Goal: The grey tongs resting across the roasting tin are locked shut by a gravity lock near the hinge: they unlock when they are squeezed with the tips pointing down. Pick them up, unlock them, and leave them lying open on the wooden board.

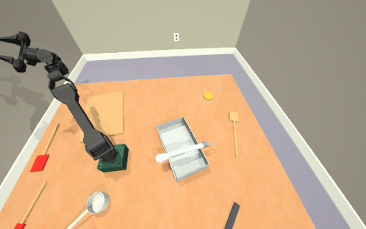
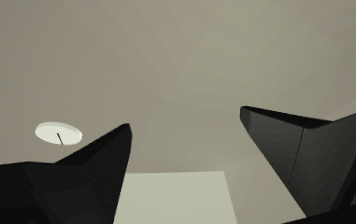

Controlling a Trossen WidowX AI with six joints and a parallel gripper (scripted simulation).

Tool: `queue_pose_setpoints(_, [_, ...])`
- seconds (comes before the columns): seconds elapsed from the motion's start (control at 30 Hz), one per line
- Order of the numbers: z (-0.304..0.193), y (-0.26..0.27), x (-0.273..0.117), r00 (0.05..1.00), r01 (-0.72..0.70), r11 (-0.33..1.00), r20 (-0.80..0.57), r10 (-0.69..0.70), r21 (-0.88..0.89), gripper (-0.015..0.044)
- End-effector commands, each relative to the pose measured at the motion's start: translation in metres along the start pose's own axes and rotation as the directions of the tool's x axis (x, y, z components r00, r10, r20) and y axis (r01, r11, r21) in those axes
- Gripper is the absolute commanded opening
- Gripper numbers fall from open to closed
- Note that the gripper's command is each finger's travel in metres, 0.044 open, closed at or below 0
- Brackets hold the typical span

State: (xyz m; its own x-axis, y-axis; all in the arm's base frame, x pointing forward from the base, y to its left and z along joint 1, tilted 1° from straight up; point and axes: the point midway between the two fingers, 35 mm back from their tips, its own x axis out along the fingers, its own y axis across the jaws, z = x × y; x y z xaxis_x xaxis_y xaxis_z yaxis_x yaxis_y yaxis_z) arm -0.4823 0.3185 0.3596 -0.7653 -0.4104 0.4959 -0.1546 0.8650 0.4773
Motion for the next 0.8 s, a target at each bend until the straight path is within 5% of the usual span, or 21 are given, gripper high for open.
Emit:
queue_pose_setpoints(0.0, [0.000,0.001,-0.001,1.000,-0.003,1.000,0.002,0.003,0.004,0.0374])
queue_pose_setpoints(0.17, [-0.001,0.024,-0.027,0.997,-0.068,0.996,0.047,0.065,0.060,0.0260])
queue_pose_setpoints(0.43, [-0.005,0.071,-0.078,0.966,-0.246,0.951,0.125,0.226,0.187,0.0260])
queue_pose_setpoints(0.77, [-0.026,0.143,-0.188,0.816,-0.576,0.691,0.263,0.514,0.437,0.0260])
